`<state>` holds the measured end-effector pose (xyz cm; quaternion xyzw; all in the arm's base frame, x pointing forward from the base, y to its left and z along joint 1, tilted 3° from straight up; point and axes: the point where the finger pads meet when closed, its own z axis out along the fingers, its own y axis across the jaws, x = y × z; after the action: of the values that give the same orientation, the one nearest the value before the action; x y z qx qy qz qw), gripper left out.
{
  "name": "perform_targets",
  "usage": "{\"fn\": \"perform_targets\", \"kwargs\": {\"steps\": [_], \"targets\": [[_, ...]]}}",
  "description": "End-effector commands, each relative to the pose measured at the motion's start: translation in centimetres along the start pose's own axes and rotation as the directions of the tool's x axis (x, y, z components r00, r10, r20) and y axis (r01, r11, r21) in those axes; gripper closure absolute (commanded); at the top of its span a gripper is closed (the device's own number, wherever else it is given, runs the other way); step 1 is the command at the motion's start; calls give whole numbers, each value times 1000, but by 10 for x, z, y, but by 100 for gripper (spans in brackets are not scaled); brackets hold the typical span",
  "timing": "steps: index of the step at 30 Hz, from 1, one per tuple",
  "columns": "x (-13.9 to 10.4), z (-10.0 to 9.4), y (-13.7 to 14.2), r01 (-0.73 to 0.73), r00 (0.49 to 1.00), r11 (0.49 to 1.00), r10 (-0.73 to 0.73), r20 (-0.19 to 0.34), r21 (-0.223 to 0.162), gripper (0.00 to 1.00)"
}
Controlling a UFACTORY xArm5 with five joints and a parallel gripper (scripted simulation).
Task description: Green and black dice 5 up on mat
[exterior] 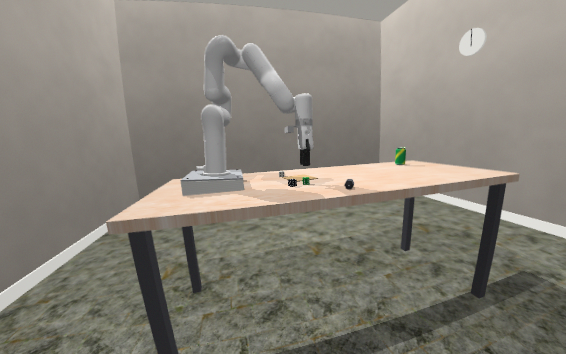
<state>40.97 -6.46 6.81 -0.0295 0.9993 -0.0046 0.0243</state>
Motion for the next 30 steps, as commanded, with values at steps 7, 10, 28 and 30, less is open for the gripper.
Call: {"fn": "perform_targets", "kwargs": {"steps": [7,10,28,30], "targets": [[-1,2,0,0,1000,1000,0,3,1,53],[-1,5,0,0,1000,1000,0,3,1,53],[-1,28,0,0,1000,1000,0,3,1,53],[-1,31,0,0,1000,1000,0,3,1,53]]}}
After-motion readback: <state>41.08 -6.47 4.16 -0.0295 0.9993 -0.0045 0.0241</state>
